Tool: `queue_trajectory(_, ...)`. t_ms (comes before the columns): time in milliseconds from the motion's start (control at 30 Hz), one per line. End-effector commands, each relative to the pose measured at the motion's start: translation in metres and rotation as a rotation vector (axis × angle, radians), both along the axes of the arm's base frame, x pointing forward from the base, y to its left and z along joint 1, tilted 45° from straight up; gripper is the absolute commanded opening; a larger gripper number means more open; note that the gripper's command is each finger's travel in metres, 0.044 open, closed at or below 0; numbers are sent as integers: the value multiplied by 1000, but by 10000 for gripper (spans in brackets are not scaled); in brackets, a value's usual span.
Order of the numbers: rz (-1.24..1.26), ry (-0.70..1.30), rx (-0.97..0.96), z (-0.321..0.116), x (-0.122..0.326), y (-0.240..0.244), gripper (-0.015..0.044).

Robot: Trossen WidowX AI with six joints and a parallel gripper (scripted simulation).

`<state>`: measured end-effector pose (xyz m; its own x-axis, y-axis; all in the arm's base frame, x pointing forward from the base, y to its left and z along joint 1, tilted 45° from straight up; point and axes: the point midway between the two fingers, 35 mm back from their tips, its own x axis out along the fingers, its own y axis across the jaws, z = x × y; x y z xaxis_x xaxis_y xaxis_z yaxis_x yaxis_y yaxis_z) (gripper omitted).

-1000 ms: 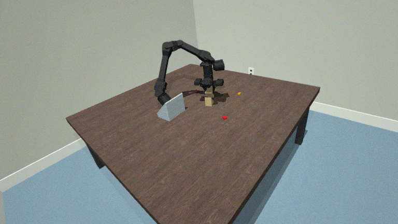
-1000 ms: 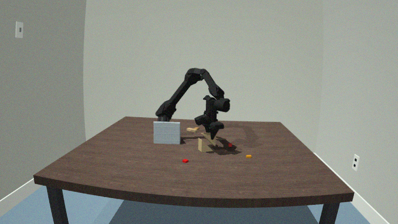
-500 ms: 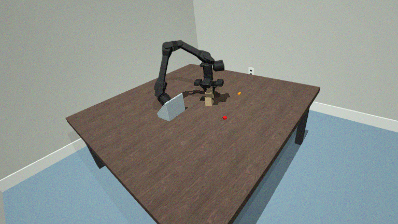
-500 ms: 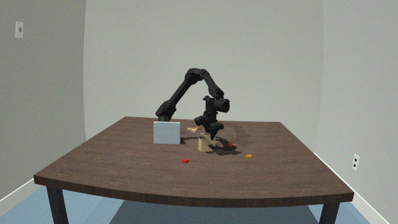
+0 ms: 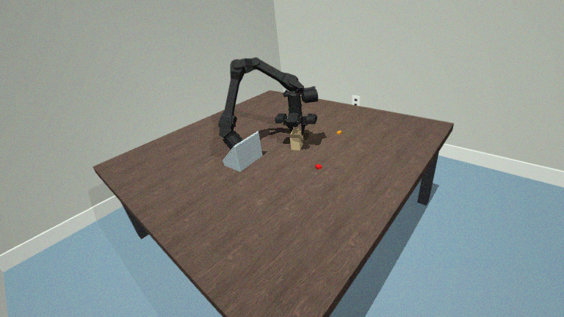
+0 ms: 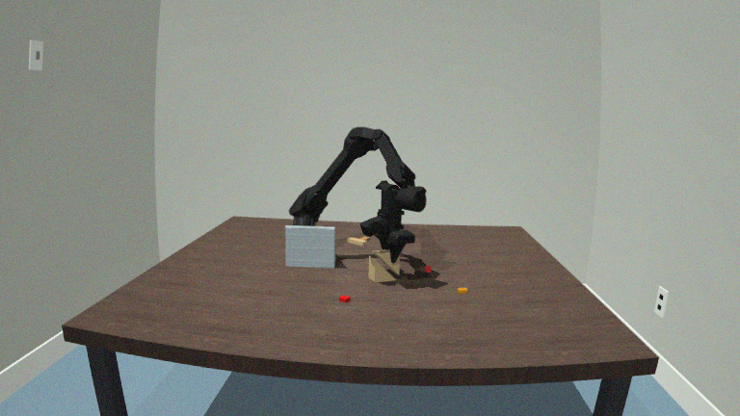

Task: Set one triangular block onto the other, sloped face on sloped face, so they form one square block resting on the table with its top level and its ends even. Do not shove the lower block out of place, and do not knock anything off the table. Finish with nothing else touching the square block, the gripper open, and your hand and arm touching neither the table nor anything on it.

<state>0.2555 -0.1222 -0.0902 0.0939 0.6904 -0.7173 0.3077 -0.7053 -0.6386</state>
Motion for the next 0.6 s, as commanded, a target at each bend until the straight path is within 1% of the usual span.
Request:
queue_trajectory(0,-3,7,10,-4,-2,4,0)
queue_trajectory(567,-3,8,11,-11,-5,8,0)
